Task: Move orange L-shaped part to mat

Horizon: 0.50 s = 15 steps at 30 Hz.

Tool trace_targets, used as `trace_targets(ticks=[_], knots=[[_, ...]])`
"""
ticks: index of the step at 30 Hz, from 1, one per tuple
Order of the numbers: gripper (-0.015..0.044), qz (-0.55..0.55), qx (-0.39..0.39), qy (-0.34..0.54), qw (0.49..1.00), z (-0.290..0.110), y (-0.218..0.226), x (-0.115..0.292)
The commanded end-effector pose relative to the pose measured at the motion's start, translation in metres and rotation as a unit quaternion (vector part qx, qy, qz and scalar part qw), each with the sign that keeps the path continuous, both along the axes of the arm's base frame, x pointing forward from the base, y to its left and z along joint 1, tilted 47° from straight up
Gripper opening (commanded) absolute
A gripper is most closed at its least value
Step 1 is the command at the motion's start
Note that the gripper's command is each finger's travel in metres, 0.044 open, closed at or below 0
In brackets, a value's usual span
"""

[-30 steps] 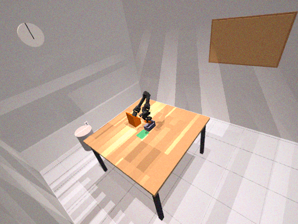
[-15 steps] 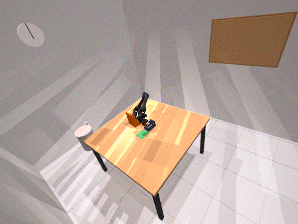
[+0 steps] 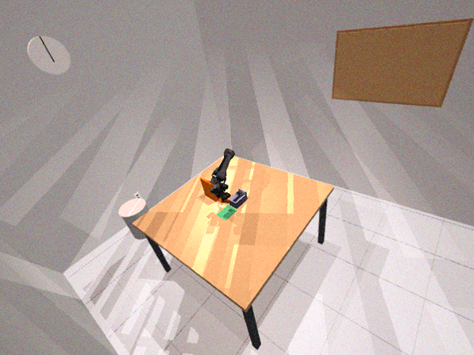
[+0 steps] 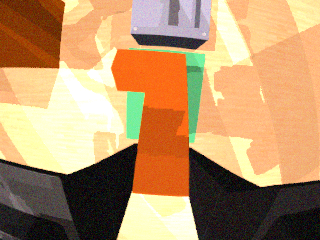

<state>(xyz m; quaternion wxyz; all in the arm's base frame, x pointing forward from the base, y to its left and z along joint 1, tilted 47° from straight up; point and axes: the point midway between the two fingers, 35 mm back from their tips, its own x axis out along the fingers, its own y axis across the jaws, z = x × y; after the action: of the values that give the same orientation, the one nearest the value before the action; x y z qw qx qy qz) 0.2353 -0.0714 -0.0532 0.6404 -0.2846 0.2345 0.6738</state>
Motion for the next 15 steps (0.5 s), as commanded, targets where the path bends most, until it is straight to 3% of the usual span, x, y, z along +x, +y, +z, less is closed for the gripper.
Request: trace_targets(ticks=[1, 15], knots=[[0.0000, 0.002, -0.003, -0.004, 1.000, -0.003, -0.004, 0.002], [0.0000, 0.002, -0.003, -0.004, 1.000, -0.016, 0.010, 0.002]])
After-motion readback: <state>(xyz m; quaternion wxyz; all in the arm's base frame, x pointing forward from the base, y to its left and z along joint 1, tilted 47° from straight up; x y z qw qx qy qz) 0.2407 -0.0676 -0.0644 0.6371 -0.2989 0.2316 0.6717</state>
